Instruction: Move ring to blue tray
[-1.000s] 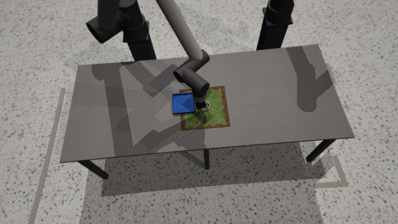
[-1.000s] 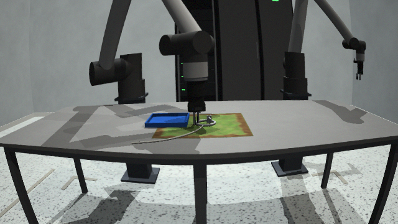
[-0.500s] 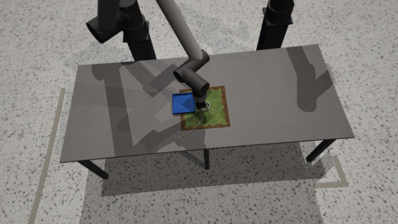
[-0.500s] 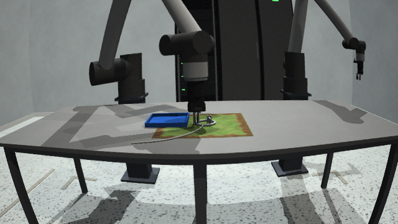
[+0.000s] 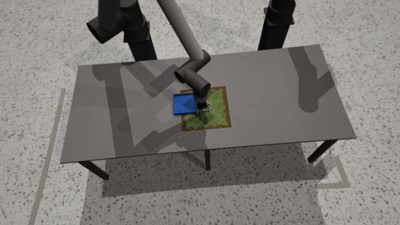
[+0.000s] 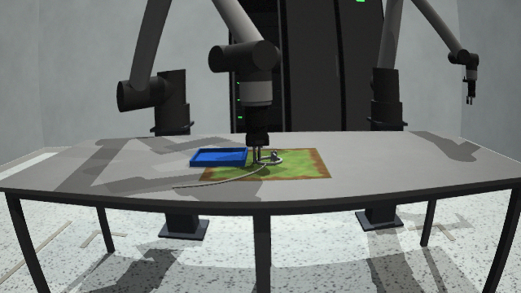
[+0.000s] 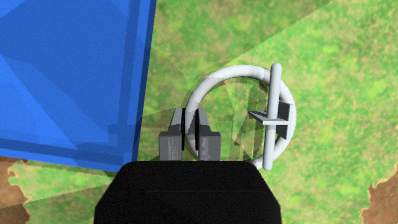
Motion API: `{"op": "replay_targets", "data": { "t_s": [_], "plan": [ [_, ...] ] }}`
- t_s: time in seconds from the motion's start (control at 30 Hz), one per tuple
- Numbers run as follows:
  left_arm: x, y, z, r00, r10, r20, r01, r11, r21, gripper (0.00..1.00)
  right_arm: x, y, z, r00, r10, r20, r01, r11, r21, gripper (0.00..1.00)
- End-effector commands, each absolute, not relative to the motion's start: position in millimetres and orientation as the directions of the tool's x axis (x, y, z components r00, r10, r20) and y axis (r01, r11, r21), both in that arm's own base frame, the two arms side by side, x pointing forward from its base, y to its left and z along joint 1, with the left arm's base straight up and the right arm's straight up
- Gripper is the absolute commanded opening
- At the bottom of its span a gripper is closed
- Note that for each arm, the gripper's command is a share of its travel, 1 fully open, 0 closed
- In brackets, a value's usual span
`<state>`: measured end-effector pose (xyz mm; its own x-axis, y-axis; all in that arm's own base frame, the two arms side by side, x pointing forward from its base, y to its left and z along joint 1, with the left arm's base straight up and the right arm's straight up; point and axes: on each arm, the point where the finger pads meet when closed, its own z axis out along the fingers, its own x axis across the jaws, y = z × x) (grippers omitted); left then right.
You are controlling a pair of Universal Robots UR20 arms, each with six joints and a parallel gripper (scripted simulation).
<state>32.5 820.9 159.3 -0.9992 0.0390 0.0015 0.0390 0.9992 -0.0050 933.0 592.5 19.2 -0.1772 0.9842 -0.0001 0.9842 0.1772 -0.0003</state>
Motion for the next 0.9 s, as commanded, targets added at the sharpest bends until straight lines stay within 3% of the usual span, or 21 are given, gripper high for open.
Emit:
{"op": "replay_targets", "data": {
  "t_s": [0.0, 0.87],
  "plan": [
    [32, 824, 162, -0.999, 0.039, 0.0, 0.039, 0.999, 0.0, 1.0, 932, 592, 20, -0.179, 0.984, 0.0, 0.984, 0.179, 0.001, 0.0],
    [32, 824, 162, -0.999, 0.039, 0.0, 0.039, 0.999, 0.0, 1.0, 932, 597, 30, -0.178, 0.984, 0.001, 0.982, 0.177, 0.062, 0.0]
  ]
}}
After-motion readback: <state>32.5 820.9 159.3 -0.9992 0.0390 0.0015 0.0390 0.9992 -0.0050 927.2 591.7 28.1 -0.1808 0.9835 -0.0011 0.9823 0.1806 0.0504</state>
